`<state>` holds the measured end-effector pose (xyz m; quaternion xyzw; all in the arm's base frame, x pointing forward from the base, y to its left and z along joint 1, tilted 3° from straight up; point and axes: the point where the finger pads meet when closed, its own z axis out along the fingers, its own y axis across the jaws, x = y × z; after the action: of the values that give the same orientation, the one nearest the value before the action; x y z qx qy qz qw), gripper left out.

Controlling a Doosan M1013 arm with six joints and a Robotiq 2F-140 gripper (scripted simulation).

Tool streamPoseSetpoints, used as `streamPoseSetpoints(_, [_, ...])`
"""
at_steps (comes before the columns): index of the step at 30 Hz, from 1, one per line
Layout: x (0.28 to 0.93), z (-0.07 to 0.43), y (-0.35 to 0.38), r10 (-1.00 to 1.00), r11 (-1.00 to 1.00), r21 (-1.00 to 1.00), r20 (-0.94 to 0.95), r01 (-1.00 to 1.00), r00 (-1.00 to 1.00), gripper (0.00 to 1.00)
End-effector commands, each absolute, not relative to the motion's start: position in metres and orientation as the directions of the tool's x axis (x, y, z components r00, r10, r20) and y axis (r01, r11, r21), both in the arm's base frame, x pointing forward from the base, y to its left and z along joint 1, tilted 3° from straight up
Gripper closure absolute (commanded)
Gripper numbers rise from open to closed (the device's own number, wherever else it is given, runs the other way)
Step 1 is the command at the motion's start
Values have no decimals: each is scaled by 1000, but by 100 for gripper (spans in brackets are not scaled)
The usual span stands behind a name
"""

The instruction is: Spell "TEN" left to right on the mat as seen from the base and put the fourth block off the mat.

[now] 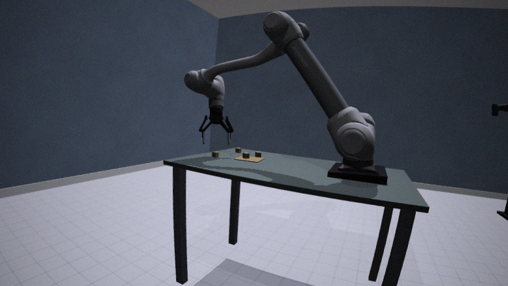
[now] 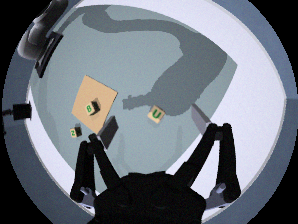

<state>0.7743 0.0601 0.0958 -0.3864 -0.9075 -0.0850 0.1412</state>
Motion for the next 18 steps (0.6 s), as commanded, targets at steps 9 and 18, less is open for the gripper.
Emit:
streamPoseSetpoints(9, [779,96,61,670,696,52,312,717,-673,0])
streamPoseSetpoints(18, [777,102,59,608,752,77,300,654,-735,0])
